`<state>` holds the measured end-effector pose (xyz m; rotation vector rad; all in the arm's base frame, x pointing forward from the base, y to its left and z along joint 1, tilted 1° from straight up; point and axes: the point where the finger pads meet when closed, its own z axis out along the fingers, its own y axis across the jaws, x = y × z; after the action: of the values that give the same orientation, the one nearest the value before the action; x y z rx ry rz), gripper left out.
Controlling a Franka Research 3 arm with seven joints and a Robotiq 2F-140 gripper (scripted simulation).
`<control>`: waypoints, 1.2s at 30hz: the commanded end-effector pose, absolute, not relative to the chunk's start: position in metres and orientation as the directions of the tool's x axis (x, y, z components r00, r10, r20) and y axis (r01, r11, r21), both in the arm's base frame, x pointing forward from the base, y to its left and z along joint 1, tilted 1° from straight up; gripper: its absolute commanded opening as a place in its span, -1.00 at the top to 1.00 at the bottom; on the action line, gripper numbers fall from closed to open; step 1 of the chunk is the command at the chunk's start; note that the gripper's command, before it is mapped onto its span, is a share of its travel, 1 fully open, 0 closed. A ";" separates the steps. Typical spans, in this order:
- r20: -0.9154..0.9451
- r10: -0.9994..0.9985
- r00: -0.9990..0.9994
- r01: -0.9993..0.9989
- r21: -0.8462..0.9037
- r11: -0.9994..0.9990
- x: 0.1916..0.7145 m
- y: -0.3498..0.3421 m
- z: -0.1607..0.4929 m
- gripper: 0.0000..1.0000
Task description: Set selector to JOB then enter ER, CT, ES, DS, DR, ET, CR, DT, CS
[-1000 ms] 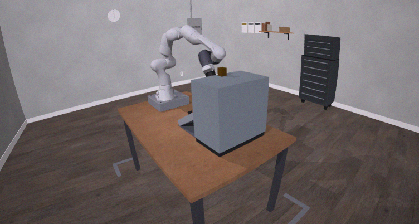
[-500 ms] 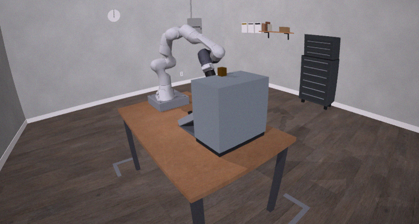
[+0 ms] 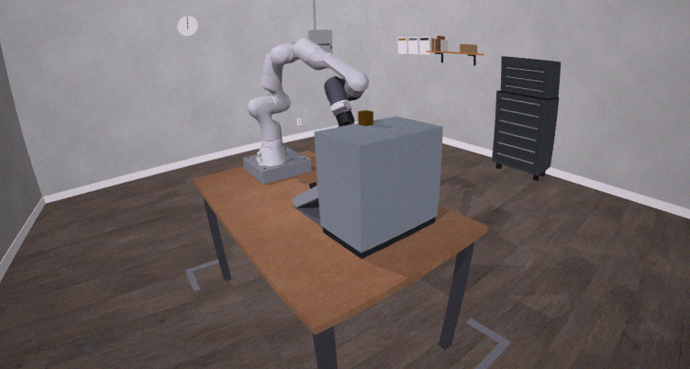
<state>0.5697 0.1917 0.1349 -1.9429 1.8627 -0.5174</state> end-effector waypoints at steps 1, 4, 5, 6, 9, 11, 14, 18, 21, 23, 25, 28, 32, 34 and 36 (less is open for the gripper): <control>0.003 -0.999 0.054 -0.854 -0.518 -0.048 0.566 0.190 0.138 0.80; 0.003 -0.999 0.054 -0.854 -0.518 -0.048 0.566 0.190 0.138 0.80; 0.003 -0.999 0.054 -0.854 -0.518 -0.048 0.566 0.190 0.138 0.80; 0.003 -0.999 0.054 -0.854 -0.518 -0.048 0.566 0.190 0.138 0.80; 0.003 -0.999 0.054 -0.854 -0.518 -0.048 0.566 0.189 0.138 0.80; 0.003 -0.999 0.054 -0.854 -0.518 -0.048 0.564 0.185 0.137 0.80; 0.003 -0.999 0.054 -0.854 -0.518 -0.048 0.556 0.164 0.132 0.80; 0.003 -0.999 0.054 -0.854 -0.518 -0.048 0.545 0.132 0.124 0.80; 0.003 -0.999 0.054 -0.854 -0.518 -0.048 0.543 0.127 0.122 0.80; 0.003 -0.999 0.054 -0.854 -0.518 -0.048 0.541 0.121 0.121 0.80; 0.003 -0.999 0.054 -0.854 -0.518 -0.048 0.541 0.120 0.121 0.80; 0.003 -0.999 0.054 -0.854 -0.518 -0.048 0.541 0.120 0.121 0.80; 0.004 -0.999 0.054 -0.854 -0.518 -0.048 0.542 0.120 0.119 0.80; 0.003 -0.999 0.054 -0.854 -0.518 -0.048 0.543 0.120 0.117 0.80; 0.004 -0.999 0.054 -0.854 -0.518 -0.048 0.544 0.120 0.116 0.80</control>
<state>0.5408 0.1180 0.1181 -1.9579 1.8687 -0.5248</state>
